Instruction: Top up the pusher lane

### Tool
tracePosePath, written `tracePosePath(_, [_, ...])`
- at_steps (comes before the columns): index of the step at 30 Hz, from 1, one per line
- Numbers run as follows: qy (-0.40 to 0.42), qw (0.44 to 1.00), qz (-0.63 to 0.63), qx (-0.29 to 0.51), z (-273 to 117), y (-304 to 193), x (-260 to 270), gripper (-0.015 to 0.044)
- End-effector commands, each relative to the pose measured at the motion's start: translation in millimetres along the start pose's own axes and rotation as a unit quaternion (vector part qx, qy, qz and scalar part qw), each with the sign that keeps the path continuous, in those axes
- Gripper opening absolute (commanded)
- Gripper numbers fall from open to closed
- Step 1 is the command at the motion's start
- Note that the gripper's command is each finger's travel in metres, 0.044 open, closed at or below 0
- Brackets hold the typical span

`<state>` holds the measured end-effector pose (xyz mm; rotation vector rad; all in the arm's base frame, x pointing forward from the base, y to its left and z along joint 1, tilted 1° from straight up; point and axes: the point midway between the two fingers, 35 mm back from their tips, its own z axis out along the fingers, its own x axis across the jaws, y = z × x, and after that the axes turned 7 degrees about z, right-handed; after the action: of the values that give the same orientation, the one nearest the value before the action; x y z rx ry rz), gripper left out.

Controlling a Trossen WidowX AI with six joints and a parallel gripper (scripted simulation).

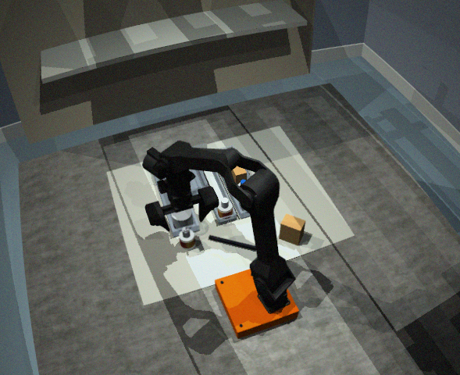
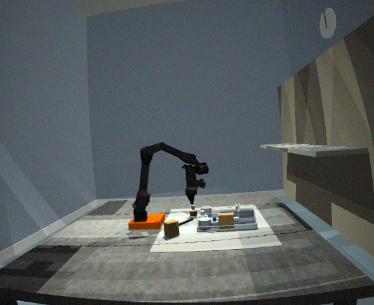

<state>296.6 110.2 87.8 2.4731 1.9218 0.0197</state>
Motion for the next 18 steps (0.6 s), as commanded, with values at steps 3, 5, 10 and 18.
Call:
tracePosePath(3, [-0.002,1.0,0.003,-0.001,12.3,-0.5,-1.2,0.044])
tracePosePath(5, [-0.002,1.0,0.003,-0.001,17.2,-0.5,-1.1,0.044])
tracePosePath(10, [-0.002,1.0,0.003,-0.001,27.4,-0.6,-1.3,0.044])
tracePosePath(18, [-0.002,1.0,0.003,-0.001,38.0,-0.3,-1.1,0.044])
